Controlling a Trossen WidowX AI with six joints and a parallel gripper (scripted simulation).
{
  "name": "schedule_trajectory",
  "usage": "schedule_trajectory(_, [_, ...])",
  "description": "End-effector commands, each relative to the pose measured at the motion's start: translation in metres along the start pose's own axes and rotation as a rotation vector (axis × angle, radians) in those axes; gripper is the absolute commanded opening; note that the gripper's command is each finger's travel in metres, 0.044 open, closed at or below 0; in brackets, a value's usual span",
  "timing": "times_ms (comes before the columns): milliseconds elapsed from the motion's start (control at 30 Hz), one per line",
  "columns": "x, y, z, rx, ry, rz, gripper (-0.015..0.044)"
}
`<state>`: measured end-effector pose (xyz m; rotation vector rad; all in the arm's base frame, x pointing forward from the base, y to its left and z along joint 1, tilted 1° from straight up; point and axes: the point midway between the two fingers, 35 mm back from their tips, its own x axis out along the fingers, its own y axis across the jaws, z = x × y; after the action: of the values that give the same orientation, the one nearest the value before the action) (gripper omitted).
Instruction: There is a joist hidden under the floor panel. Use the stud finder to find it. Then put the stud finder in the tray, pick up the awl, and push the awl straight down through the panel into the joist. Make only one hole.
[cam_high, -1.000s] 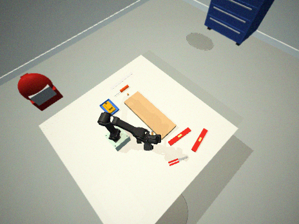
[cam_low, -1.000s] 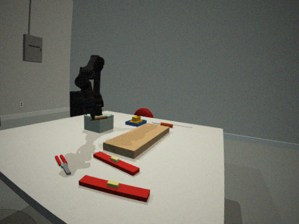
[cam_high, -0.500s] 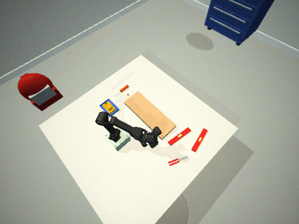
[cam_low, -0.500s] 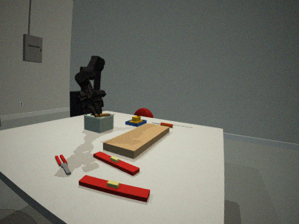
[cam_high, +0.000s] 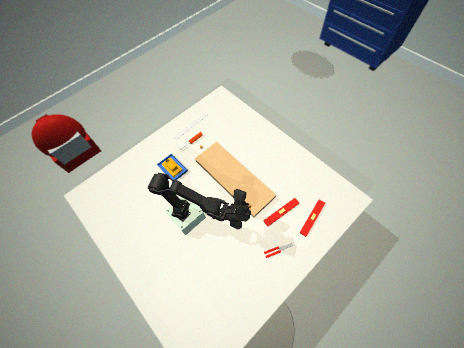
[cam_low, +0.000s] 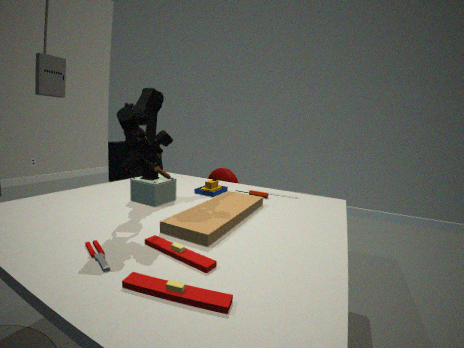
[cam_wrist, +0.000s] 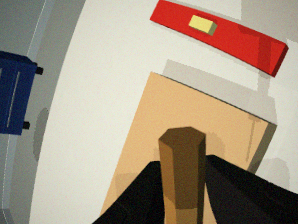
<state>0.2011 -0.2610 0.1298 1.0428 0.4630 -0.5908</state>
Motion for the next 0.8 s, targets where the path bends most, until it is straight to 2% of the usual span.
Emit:
schedule_trajectory(0, [-0.003,0.009,0.001,-0.15,-0.024,0.057,0.0])
schedule_trajectory(667, [-0.022,0.054,0.004,-1.015,-0.244,0.282,0.0])
schedule_trajectory(733, [-0.024,0.057,0.003,-1.073,-0.264,0.293,0.0])
schedule_trajectory(767, [-0.019,0.052,0.005,-0.981,-0.23,0.271,0.0])
